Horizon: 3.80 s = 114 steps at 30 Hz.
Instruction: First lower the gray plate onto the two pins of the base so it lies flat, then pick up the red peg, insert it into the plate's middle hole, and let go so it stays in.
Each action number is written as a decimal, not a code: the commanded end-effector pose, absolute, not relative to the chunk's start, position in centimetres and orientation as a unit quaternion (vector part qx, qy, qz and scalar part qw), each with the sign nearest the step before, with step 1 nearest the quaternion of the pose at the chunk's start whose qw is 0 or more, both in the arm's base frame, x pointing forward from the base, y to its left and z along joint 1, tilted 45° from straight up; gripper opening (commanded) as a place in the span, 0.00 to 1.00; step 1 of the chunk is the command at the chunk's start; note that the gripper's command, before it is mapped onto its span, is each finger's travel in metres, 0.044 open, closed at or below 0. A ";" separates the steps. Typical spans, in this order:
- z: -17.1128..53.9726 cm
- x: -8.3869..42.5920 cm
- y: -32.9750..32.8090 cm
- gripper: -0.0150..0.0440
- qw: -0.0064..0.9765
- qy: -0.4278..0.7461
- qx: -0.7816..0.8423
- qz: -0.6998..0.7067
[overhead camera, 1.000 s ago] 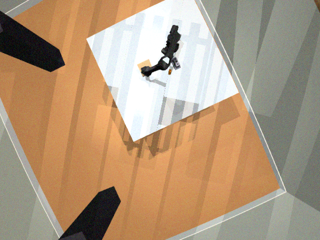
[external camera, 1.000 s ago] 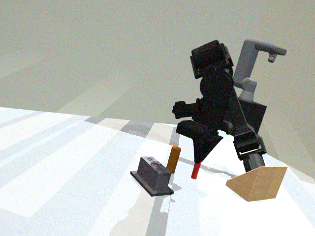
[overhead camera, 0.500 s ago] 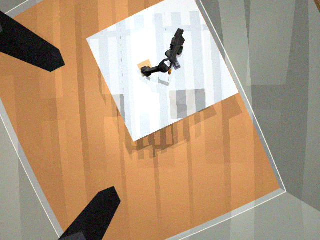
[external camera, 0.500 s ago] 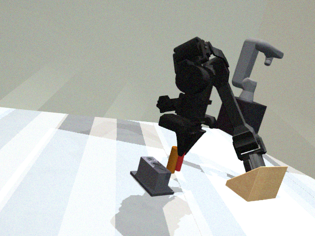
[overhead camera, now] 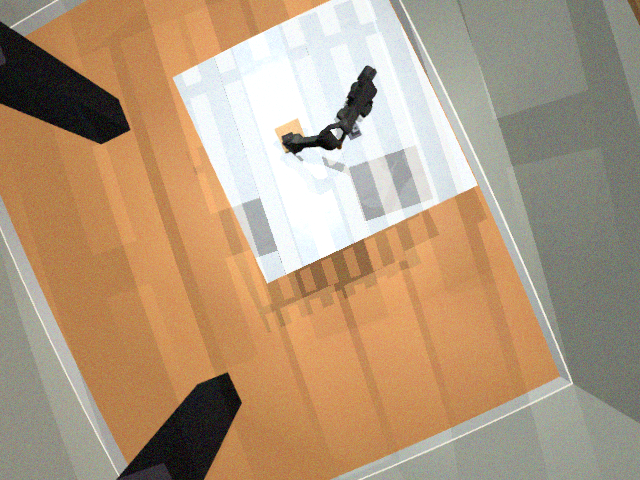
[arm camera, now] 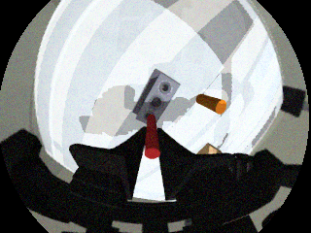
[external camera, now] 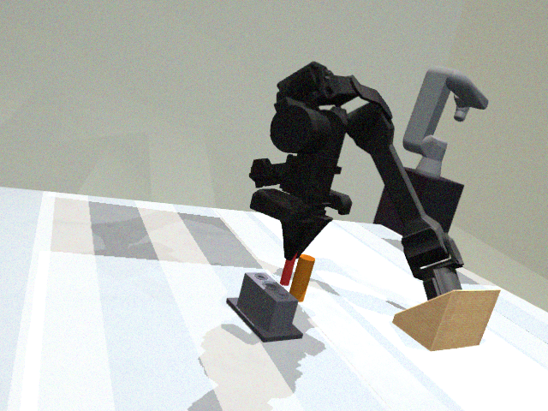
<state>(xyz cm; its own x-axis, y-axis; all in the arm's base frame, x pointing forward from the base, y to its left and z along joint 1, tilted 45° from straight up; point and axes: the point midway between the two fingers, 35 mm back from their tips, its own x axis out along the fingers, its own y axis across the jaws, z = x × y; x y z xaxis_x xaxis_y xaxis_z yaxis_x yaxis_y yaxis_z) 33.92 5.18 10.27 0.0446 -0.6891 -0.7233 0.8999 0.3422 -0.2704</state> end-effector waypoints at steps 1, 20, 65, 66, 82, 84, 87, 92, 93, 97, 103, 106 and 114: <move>11.2 34.3 4.2 0.25 0.712 0.405 0.126 -0.559; 11.9 34.3 3.4 0.25 0.713 0.403 0.124 -0.561; 12.2 34.5 3.2 0.25 0.712 0.403 0.127 -0.561; 12.2 34.5 3.2 0.25 0.712 0.403 0.127 -0.561; 11.3 34.5 2.5 0.25 0.712 0.403 0.125 -0.561; 11.1 34.5 2.3 0.25 0.713 0.403 0.124 -0.561; 10.8 34.5 2.0 0.25 0.713 0.403 0.124 -0.561; 10.9 34.5 2.2 0.25 0.712 0.403 0.126 -0.561; 11.0 34.5 2.2 0.25 0.712 0.403 0.127 -0.561; 11.0 34.5 2.2 0.25 0.712 0.403 0.127 -0.561; 11.0 34.5 2.2 0.25 0.712 0.403 0.127 -0.561; 10.9 34.5 2.2 0.25 0.712 0.403 0.127 -0.561; 10.8 34.6 2.0 0.25 0.712 0.403 0.127 -0.561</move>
<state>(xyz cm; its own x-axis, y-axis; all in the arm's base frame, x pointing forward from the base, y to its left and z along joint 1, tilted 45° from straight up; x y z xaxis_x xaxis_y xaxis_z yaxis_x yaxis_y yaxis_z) 34.52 2.11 10.83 0.0448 -0.6967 -0.7160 0.9025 0.3356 -0.2700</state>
